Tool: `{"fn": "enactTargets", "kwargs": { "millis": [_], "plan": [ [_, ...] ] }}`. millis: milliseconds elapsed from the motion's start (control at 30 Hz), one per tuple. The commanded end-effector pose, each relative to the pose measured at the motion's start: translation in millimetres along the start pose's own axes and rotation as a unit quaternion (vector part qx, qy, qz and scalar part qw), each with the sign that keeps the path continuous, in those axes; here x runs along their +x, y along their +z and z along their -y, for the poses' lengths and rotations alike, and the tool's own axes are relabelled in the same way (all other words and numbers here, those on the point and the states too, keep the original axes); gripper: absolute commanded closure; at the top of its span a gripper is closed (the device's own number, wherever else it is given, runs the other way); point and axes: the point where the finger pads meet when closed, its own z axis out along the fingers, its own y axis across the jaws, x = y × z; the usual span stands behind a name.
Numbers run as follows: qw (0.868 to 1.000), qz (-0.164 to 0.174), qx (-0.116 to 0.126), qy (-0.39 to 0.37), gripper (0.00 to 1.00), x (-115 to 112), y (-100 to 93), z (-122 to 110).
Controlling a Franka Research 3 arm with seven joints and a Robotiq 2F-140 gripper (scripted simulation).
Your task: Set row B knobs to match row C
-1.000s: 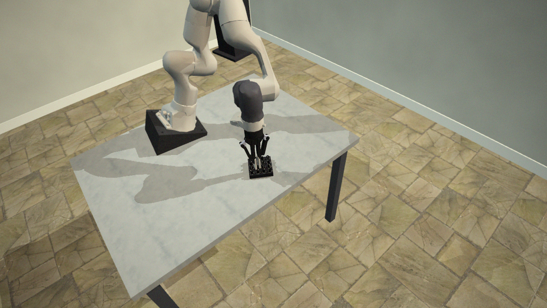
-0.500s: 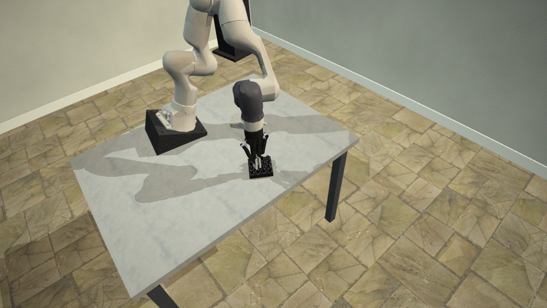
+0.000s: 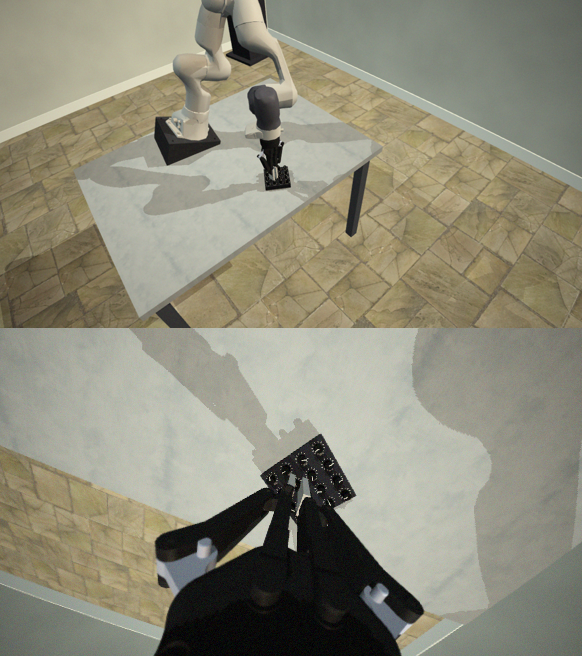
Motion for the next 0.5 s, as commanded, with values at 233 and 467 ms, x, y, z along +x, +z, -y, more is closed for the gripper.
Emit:
{"fn": "enactTargets", "kwargs": {
  "millis": [233, 467],
  "plan": [
    [0.992, 0.005, -0.005, -0.124, 0.95, -0.9, 0.6, -1.3],
    [0.985, 0.005, -0.005, -0.173, 0.95, -0.9, 0.6, -1.3]
  ]
}}
